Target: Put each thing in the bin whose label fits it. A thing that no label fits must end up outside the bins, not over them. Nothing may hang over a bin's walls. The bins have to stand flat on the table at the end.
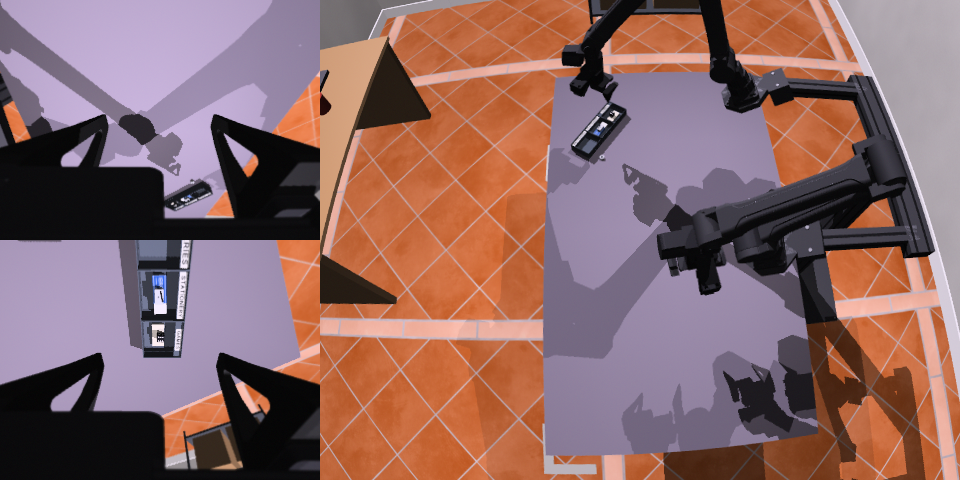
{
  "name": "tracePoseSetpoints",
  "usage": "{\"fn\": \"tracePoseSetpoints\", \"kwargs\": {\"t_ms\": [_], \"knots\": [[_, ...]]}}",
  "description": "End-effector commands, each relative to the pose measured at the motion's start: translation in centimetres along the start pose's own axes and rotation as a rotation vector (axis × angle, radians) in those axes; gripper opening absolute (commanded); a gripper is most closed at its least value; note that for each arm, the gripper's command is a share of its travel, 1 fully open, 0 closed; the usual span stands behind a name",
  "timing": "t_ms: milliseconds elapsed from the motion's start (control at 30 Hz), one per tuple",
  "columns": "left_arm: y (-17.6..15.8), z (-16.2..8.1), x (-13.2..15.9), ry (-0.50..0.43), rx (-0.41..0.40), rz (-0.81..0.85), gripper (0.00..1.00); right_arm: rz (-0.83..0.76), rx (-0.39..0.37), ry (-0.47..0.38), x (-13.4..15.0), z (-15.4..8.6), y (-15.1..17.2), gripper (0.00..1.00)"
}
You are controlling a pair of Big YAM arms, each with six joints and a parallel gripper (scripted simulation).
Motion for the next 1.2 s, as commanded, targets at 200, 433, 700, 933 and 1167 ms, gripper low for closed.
{"fn": "tracePoseSetpoints", "kwargs": {"t_ms": [200, 433, 700, 933, 1167], "knots": [[0.3, 0.0, -0.1, 0.000, -0.011, -0.018, 1.00, 0.001, 0.011, -0.007, -0.5, -0.3, -0.6, 1.00], [0.3, 0.0, -0.1, 0.000, -0.011, -0.018, 1.00, 0.001, 0.011, -0.007, -0.5, -0.3, -0.6, 1.00], [0.3, 0.0, -0.1, 0.000, -0.011, -0.018, 1.00, 0.001, 0.011, -0.007, -0.5, -0.3, -0.6, 1.00], [0.3, 0.0, -0.1, 0.000, -0.011, -0.018, 1.00, 0.001, 0.011, -0.007, -0.6, -0.4, -0.6, 1.00], [0.3, 0.0, -0.1, 0.000, -0.011, -0.018, 1.00, 0.001, 0.011, -0.007, -0.6, -0.4, -0.6, 1.00]]}}
Point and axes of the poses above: on each arm, the point where the finger pads meet when closed, its own z axis out along the fingers, its own y axis across the jaws, x = y × z, the point moved 10 cm from there along -z, back along the fingers, and after that the axes turned 10 degrees about z, right-handed, at the moved point
